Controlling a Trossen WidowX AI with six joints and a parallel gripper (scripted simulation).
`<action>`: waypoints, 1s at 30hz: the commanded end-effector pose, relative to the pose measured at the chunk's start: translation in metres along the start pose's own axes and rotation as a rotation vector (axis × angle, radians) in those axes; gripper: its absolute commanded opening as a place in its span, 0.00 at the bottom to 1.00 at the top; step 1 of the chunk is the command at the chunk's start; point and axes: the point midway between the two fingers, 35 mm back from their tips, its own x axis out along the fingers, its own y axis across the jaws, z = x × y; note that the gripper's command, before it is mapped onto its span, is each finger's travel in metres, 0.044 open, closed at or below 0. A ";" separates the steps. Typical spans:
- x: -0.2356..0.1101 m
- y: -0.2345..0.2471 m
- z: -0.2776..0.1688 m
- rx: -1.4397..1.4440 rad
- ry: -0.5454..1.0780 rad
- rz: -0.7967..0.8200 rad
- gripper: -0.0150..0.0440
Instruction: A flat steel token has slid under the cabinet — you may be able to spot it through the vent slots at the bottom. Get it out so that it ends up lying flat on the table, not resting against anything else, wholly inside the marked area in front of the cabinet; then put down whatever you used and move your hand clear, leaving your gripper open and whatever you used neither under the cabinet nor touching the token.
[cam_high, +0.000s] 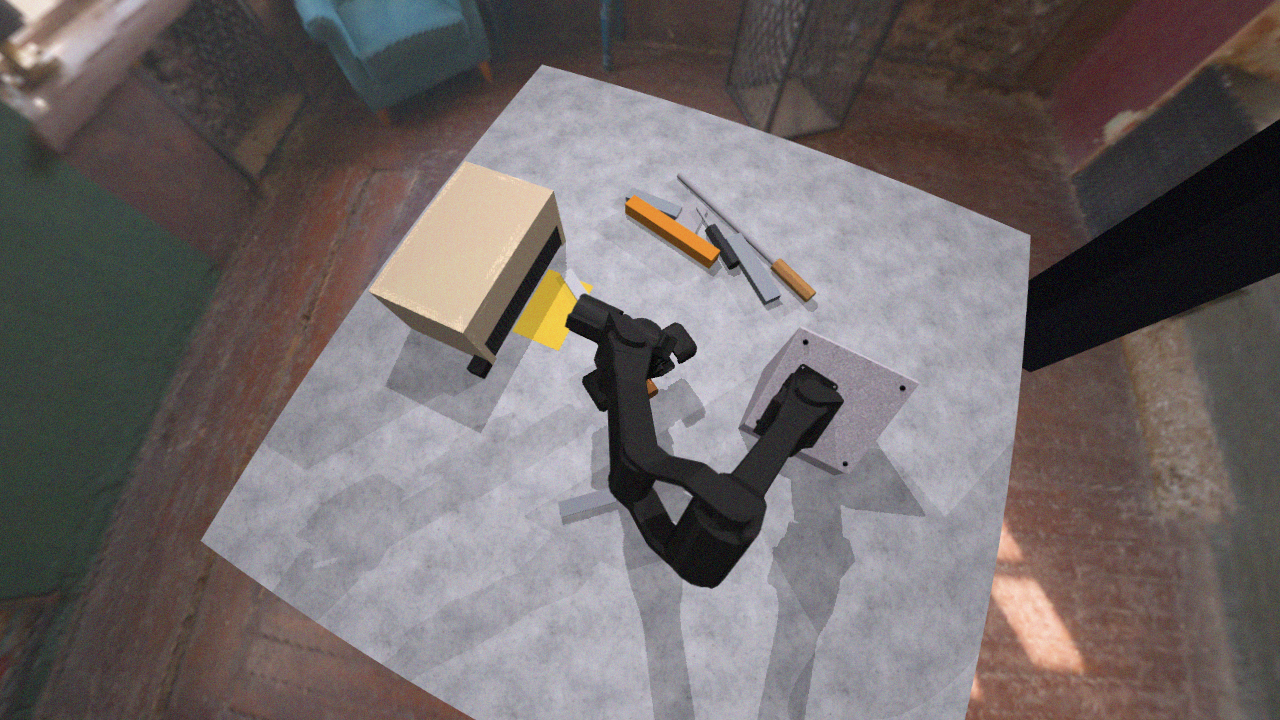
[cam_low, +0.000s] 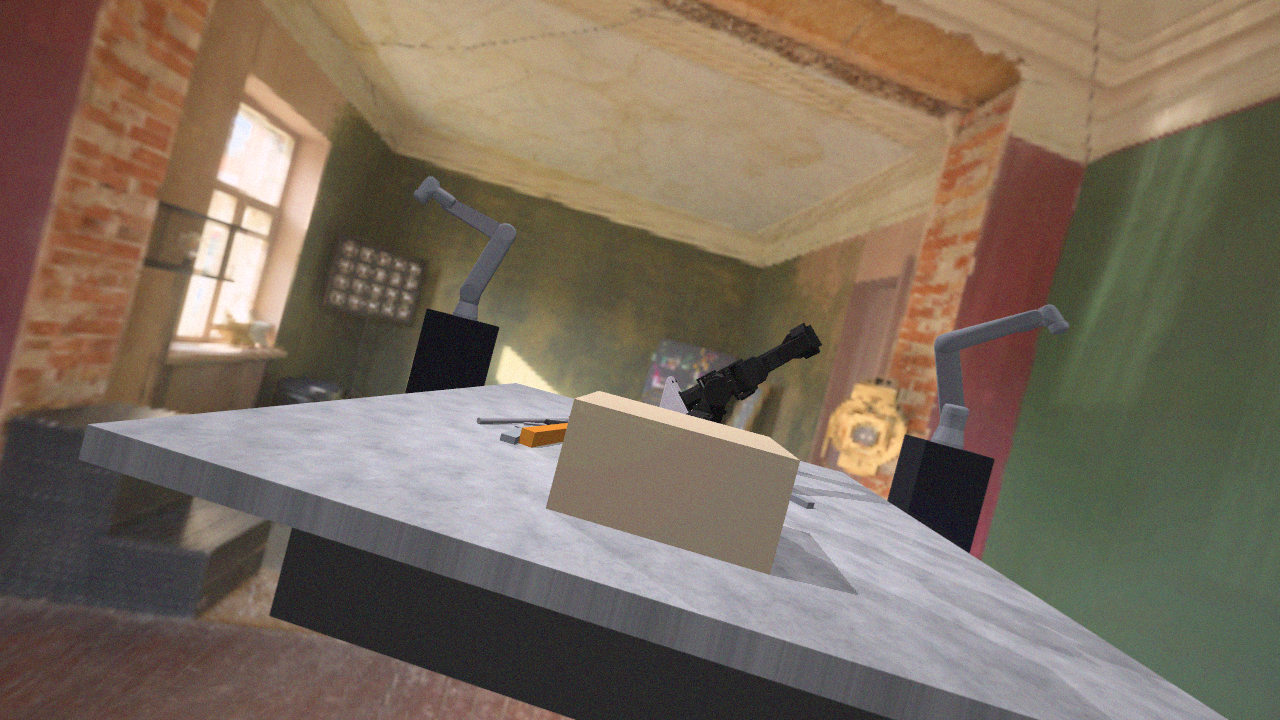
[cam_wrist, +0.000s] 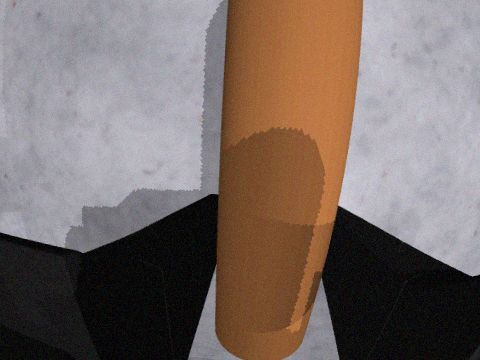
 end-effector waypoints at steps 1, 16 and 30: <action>-0.001 0.005 -0.004 -0.003 -0.002 0.005 0.25; -0.001 0.017 -0.015 -0.003 -0.001 0.005 0.25; -0.001 0.030 -0.025 -0.003 -0.001 0.006 0.25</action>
